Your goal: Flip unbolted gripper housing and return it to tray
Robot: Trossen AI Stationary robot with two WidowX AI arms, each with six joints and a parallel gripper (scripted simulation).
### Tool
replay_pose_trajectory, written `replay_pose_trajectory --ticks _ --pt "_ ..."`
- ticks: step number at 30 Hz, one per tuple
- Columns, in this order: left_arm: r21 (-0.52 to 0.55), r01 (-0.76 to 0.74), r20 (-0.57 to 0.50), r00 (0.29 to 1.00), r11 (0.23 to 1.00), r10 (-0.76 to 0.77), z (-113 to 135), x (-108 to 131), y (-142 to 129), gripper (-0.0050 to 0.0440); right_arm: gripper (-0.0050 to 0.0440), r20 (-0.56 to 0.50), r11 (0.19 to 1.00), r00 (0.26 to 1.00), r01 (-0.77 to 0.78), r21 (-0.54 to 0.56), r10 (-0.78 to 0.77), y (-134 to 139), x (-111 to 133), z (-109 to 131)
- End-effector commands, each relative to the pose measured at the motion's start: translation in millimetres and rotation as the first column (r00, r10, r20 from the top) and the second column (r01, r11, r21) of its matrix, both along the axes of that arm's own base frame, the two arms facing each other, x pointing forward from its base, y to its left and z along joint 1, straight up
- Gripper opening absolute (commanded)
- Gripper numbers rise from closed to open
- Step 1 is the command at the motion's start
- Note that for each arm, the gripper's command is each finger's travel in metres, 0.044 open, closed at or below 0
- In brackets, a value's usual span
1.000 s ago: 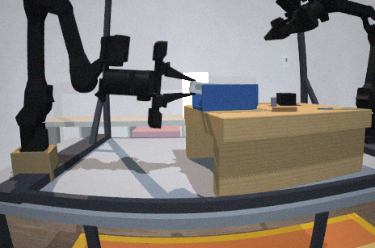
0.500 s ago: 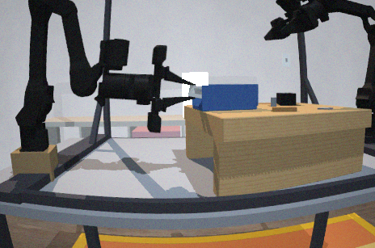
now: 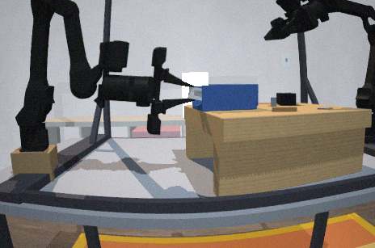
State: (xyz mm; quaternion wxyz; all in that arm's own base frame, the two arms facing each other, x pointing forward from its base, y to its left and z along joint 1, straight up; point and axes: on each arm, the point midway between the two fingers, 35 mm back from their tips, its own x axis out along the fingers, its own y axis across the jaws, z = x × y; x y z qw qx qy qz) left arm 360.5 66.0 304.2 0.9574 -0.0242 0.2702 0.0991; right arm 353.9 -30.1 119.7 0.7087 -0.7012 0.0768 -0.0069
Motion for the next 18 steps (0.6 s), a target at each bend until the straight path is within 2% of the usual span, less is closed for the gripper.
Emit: replay_pose_trajectory --ticks 1,18 --pt "-0.003 0.000 0.028 1.000 1.000 0.000 9.7 -1.7 -0.7 0.0439 0.0120 0.009 1.000 1.000 0.004 -0.005 -0.004 -0.6 1.1 1.5" --pt "-0.003 0.000 0.028 1.000 1.000 0.000 9.7 -1.7 -0.7 0.0439 0.0149 0.009 1.000 1.000 0.004 -0.005 -0.004 -0.6 1.2 -2.8"
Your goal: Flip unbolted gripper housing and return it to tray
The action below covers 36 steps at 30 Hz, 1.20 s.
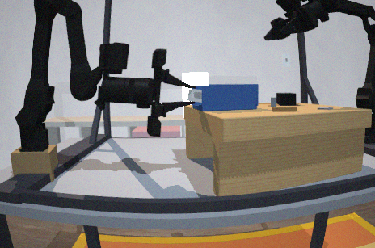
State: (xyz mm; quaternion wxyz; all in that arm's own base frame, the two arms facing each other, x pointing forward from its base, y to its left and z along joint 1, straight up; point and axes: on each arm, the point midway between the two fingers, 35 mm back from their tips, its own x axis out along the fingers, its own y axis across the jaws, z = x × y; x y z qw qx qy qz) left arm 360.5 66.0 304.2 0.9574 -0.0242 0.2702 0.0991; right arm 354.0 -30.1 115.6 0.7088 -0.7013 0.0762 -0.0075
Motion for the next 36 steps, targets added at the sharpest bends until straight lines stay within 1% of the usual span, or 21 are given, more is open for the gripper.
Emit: replay_pose_trajectory --ticks 1,26,28,30,31,36 --pt "-0.003 0.000 0.028 1.000 1.000 0.000 9.7 -1.7 -0.7 0.0439 0.0149 0.008 1.000 1.000 0.004 -0.005 -0.004 -0.6 1.1 1.0" --pt "-0.003 0.000 0.028 1.000 1.000 0.000 9.7 -1.7 -0.7 0.0439 0.0149 0.007 1.000 1.000 0.004 -0.005 -0.004 -0.6 1.0 -7.7" --pt "-0.003 0.000 0.028 1.000 1.000 0.000 9.7 -1.7 -0.7 0.0439 0.0197 0.015 1.000 1.000 0.000 -0.001 0.000 -0.1 1.4 -3.8" --pt "-0.003 0.000 0.028 1.000 1.000 0.000 9.7 -1.7 -0.7 0.0439 0.0197 0.015 1.000 1.000 0.000 -0.001 0.000 -0.1 1.4 -3.8" --pt "-0.003 0.000 0.028 1.000 1.000 0.000 9.7 -1.7 -0.7 0.0439 0.0210 0.015 1.000 1.000 0.000 -0.001 0.000 -0.1 1.4 -3.8" --pt "-0.003 0.000 0.028 1.000 1.000 0.000 9.7 -1.7 -0.7 0.0439 0.0210 0.015 1.000 1.000 0.000 -0.001 0.000 -0.1 1.4 -3.8"
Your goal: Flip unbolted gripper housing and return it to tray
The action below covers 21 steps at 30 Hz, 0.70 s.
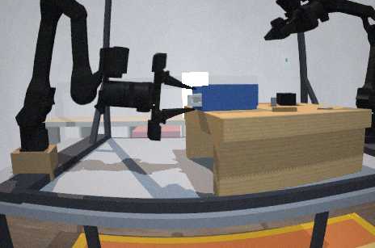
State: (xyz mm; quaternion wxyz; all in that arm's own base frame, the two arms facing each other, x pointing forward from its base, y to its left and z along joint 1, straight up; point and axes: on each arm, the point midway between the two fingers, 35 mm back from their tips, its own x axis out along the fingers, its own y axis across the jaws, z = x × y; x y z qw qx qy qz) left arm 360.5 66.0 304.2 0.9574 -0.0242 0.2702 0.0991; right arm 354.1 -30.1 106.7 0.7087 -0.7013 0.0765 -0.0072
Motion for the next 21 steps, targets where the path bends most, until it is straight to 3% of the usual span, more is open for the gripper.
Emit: replay_pose_trajectory --ticks 1,12,18,21 --pt "-0.003 0.000 0.028 1.000 1.000 0.000 10 -2 -1 0.0439 0.0210 0.016 1.000 1.000 0.000 -0.001 0.000 0 1 5" --pt "-0.003 0.000 0.028 1.000 1.000 0.000 10 -2 -1 0.0439 0.0210 0.016 1.000 1.000 0.000 -0.001 0.000 0 0 5" --pt "-0.003 0.000 0.028 1.000 1.000 0.000 10 -2 -1 0.0439 0.0210 0.007 1.000 1.000 0.004 -0.004 -0.004 4 -35 4" --pt "-0.003 0.000 0.028 1.000 1.000 0.000 10 -2 -1 0.0439 0.0210 0.006 1.000 1.000 0.004 -0.005 -0.004 4 -39 3"
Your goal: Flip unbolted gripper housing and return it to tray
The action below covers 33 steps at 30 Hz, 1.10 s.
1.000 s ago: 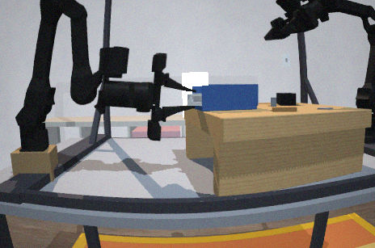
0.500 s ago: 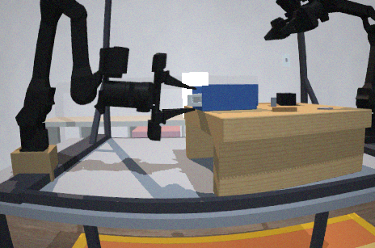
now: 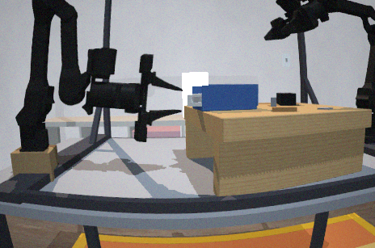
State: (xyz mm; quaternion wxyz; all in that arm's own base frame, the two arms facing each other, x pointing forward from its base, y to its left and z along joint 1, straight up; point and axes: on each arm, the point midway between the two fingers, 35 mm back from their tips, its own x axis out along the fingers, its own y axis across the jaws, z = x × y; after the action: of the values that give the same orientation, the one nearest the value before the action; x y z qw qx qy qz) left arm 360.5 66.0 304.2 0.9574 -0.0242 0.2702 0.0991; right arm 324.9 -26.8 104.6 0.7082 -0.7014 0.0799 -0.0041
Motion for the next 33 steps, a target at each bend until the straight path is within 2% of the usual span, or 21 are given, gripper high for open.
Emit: replay_pose_trajectory --ticks 1,9,18,33 --pt "-0.003 0.000 0.028 1.000 1.000 0.000 9.7 -1.7 -0.7 0.0439 0.0210 0.015 1.000 1.000 0.004 -0.004 -0.004 1.0 -9.5 5.4" --pt "-0.003 0.000 0.028 1.000 1.000 0.000 9.7 -1.7 -0.7 0.0439 0.0210 0.014 1.000 1.000 0.000 -0.001 0.000 0.5 -2.8 4.2" --pt "-0.003 0.000 0.028 1.000 1.000 0.000 9.7 -1.7 -0.7 0.0439 0.0000 0.012 1.000 1.000 0.002 0.010 -0.002 4.3 -2.1 -3.3" --pt "-0.003 0.000 0.028 1.000 1.000 0.000 9.7 -1.7 -0.7 0.0439 0.0000 0.015 1.000 1.000 0.003 0.021 -0.004 8.3 -0.7 0.8"
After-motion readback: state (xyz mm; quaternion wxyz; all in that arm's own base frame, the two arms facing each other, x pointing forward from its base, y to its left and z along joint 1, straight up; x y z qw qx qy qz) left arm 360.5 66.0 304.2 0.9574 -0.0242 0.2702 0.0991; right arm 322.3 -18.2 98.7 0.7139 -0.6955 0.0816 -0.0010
